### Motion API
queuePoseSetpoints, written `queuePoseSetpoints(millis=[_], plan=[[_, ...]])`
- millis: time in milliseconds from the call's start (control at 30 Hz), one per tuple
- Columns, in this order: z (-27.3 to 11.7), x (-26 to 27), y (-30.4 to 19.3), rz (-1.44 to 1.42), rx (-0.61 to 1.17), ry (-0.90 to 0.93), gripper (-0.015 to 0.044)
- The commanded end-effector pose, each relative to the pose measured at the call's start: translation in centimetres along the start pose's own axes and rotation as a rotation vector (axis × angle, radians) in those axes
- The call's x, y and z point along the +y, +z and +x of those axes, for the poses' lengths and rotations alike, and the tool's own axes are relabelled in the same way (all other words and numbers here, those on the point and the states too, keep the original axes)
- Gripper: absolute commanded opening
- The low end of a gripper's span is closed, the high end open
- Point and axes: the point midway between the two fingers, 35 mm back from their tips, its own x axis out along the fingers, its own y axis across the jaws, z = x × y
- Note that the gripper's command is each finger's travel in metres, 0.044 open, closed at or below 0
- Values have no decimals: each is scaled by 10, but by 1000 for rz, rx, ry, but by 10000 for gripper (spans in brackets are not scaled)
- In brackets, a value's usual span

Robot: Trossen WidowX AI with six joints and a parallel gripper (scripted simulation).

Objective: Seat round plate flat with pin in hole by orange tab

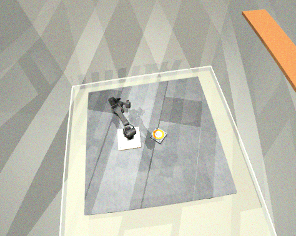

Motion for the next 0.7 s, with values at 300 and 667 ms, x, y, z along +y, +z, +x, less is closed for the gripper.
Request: queuePoseSetpoints(millis=[300, 667], plan=[[31, 63, 5, 363, -83, 224, 137], [47, 167, 33, 1135, -117, 603, 0]])
